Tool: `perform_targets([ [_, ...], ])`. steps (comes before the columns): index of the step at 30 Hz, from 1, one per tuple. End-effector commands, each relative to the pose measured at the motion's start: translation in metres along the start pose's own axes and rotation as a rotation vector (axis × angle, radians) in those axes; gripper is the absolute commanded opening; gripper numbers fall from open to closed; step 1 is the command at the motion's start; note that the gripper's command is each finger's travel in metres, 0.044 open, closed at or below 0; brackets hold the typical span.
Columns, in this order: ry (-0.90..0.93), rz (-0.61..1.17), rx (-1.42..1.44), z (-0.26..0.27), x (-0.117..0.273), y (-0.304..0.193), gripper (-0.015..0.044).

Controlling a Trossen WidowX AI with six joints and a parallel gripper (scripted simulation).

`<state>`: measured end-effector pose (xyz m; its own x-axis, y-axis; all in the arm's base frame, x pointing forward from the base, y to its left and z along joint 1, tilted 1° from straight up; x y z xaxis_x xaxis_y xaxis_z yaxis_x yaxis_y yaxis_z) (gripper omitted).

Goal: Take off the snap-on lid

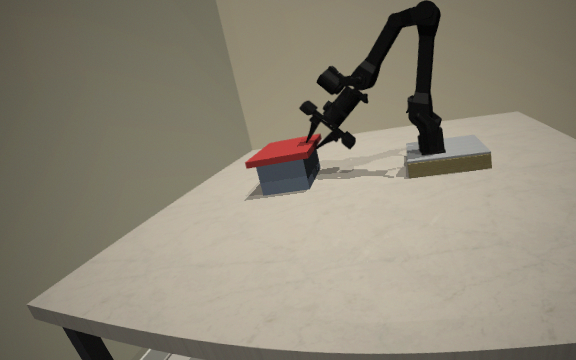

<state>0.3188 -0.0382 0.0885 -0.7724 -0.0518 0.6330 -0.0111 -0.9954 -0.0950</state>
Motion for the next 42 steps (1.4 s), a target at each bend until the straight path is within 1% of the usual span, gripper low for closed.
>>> perform_targets([
  [1,0.000,0.000,0.000,0.0006,0.0005,-0.0001,0.0000],
  [42,0.000,0.000,0.000,0.0061,0.0067,-0.0012,0.0000],
])
Point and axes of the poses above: the point midway between the two fingers, 35 mm back from their tips, its own x axis back along the fingers, its own z axis across the jaws, y = z × x, the point moved 1 cm from there along x, back along the fingers, and after that the axes turned 9 degrees about -x, right-handed, at the moved point
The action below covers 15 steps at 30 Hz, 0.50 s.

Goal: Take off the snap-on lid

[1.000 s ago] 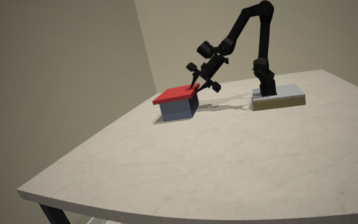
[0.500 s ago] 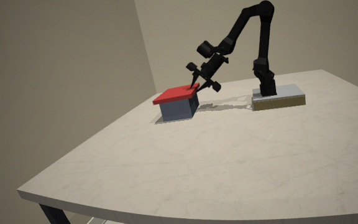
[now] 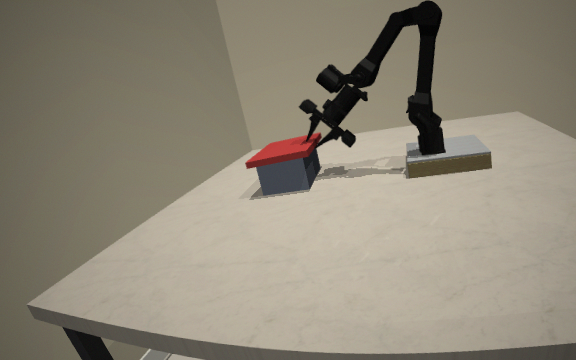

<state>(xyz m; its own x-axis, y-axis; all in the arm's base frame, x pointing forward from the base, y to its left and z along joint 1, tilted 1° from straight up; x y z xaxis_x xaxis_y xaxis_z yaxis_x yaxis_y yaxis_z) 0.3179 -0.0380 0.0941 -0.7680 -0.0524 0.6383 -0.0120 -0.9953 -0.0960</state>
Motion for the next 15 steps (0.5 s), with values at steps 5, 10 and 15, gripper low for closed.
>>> perform_targets([
  [5,0.007,0.000,0.001,0.0031,0.0032,-0.0006,0.0000],
  [10,0.007,0.000,0.001,0.0037,0.0040,-0.0008,0.0000],
  [15,0.007,0.000,0.001,0.0045,0.0047,-0.0009,0.0000],
])
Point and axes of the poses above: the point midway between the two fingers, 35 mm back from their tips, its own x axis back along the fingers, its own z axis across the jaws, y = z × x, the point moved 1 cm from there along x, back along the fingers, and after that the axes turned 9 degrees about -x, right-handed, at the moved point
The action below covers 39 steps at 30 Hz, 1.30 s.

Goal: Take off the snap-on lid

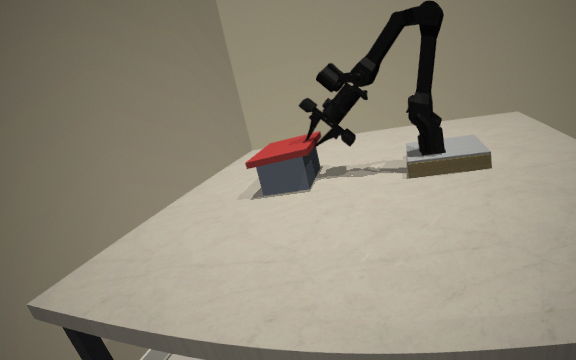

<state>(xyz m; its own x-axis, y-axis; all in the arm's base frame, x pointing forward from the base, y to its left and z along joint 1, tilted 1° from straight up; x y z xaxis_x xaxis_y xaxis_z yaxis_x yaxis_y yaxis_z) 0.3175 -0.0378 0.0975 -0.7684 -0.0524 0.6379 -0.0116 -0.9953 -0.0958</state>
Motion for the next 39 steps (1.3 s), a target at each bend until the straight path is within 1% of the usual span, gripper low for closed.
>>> perform_targets([
  [1,0.006,0.000,0.001,0.0023,0.0024,-0.0005,0.0000],
  [39,0.005,0.000,0.002,0.0054,0.0033,-0.0011,0.0000],
])
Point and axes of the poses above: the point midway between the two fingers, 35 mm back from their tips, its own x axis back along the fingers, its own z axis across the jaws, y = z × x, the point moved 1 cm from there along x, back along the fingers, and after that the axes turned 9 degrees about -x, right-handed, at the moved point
